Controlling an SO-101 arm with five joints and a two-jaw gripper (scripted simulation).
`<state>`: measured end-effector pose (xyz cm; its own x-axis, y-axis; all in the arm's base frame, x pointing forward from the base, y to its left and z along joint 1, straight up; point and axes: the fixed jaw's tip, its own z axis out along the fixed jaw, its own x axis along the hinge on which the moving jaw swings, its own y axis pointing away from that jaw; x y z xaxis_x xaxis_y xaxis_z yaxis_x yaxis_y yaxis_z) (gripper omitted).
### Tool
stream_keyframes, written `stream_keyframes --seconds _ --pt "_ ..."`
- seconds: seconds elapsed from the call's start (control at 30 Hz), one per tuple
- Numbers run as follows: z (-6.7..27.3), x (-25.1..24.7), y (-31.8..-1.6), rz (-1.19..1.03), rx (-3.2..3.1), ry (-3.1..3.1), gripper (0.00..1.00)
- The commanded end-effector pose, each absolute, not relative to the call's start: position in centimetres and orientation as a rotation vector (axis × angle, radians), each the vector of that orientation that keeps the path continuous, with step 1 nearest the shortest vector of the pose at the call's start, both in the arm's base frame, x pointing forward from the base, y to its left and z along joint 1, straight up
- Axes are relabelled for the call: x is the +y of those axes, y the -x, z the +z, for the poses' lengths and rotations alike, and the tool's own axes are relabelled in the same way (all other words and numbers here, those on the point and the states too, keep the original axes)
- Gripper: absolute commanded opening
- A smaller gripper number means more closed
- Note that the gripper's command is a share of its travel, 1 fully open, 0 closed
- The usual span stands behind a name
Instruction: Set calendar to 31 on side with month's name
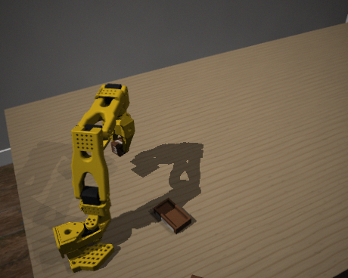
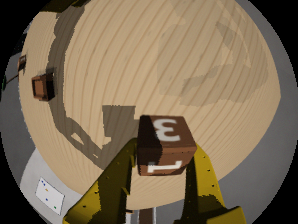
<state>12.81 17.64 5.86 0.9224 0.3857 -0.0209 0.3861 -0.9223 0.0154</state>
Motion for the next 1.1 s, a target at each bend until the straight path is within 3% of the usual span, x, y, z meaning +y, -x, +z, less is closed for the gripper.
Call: stream_keyframes --seconds 0.0,1.07 --pt "7.36 18.21 -13.26 0.06 0.774 -3.079 0.0" --pt "7.39 18.55 -13.58 0.072 1.643 -2.701 0.0"
